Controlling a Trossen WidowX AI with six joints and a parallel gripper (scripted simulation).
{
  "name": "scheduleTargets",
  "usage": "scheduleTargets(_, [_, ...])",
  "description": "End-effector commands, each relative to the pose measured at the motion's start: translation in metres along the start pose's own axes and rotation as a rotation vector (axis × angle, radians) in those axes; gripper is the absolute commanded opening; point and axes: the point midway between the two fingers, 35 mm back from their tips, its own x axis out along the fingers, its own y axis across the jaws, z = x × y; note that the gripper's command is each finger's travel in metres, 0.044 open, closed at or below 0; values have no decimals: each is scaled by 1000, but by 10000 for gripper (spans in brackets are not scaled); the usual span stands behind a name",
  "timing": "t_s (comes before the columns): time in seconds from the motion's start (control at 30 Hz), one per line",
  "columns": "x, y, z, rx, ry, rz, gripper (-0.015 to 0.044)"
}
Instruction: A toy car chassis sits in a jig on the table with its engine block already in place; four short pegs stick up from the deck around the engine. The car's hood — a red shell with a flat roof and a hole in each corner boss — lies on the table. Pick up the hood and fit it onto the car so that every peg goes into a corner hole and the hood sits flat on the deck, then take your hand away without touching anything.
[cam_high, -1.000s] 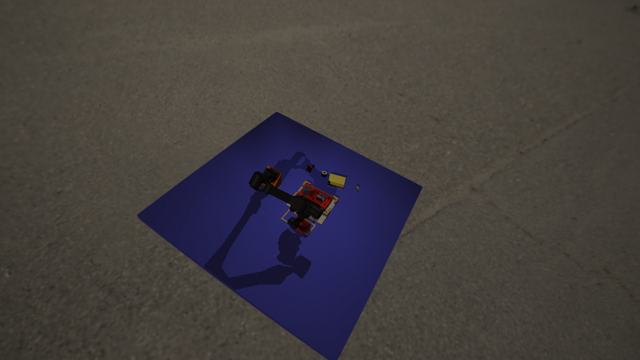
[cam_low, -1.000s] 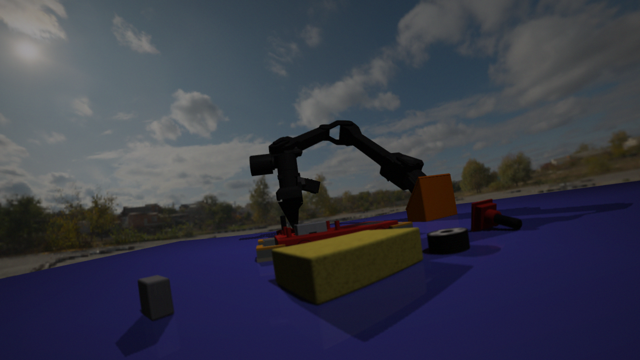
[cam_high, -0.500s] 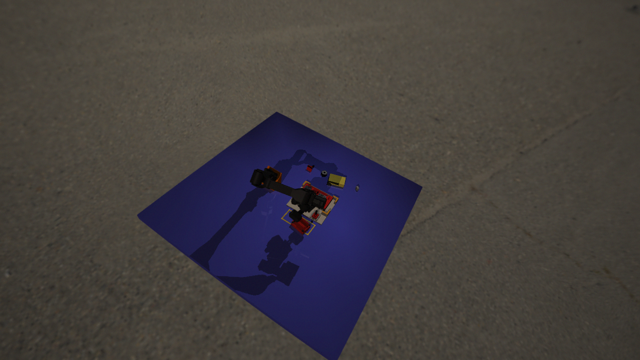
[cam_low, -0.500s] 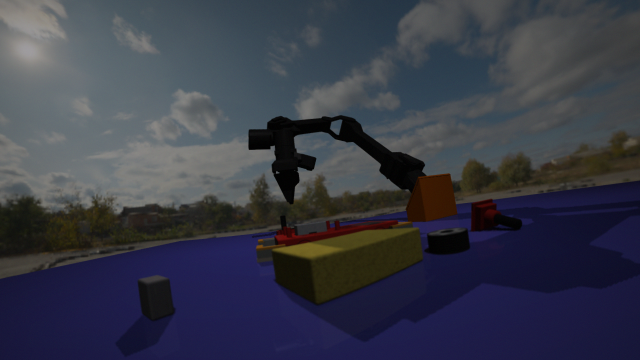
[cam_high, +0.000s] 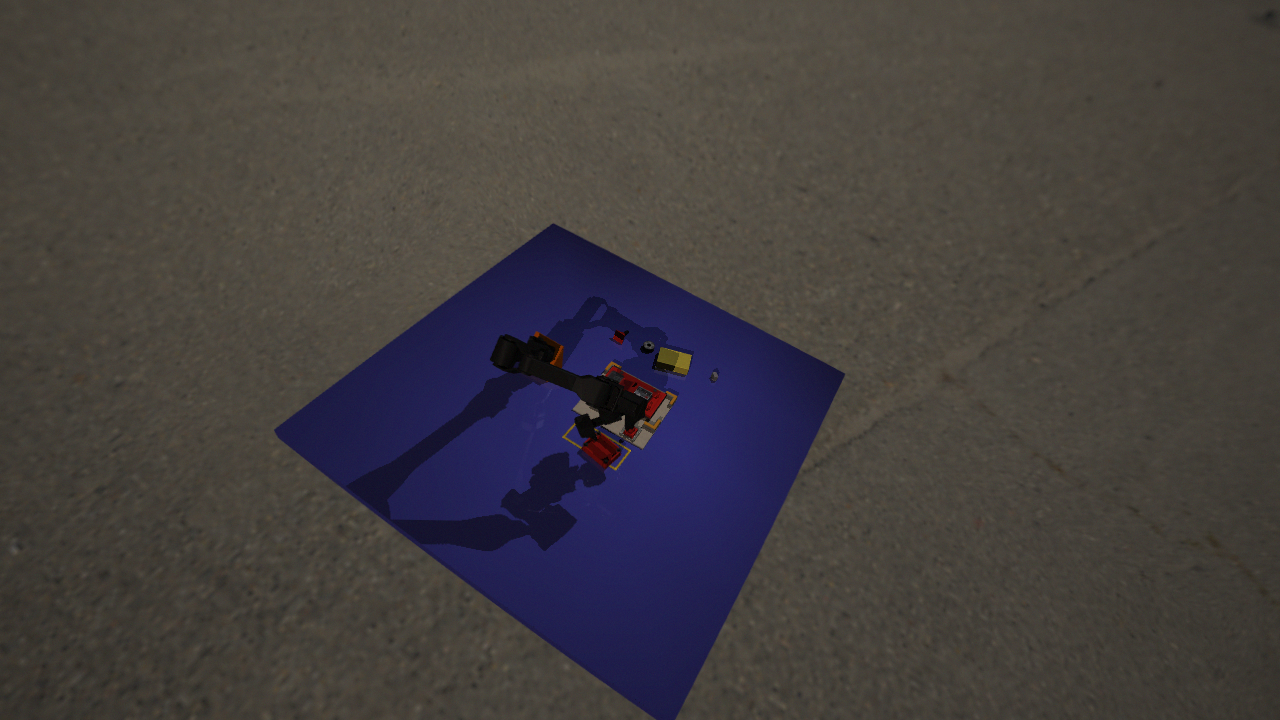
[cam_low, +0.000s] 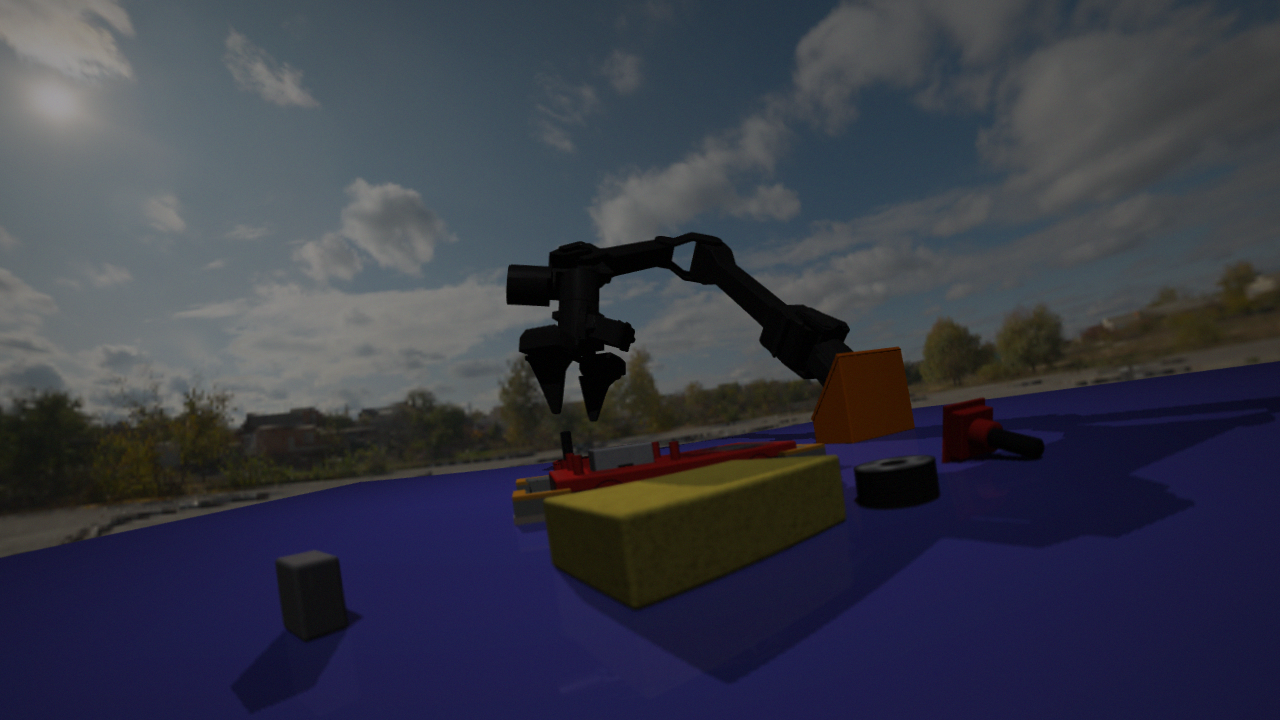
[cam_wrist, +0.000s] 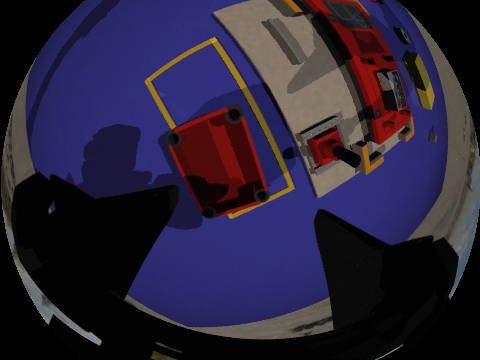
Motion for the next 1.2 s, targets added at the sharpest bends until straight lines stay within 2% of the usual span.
scheduleTargets(0.0, [11, -5, 3, 515, 70, -151, 440])
scheduleTargets(0.3, [19, -3, 6, 1510, 80, -562, 440])
scheduleTargets(0.47, [12, 10, 11, 2001, -14, -864, 440])
scheduleTargets(0.6, [2, 25, 19, 2325, -156, -1134, 440])
scheduleTargets(0.67, [0, 28, 21, 2375, -188, -1184, 440])
scheduleTargets(1.17, [0, 28, 21, 2375, -188, -1184, 440])
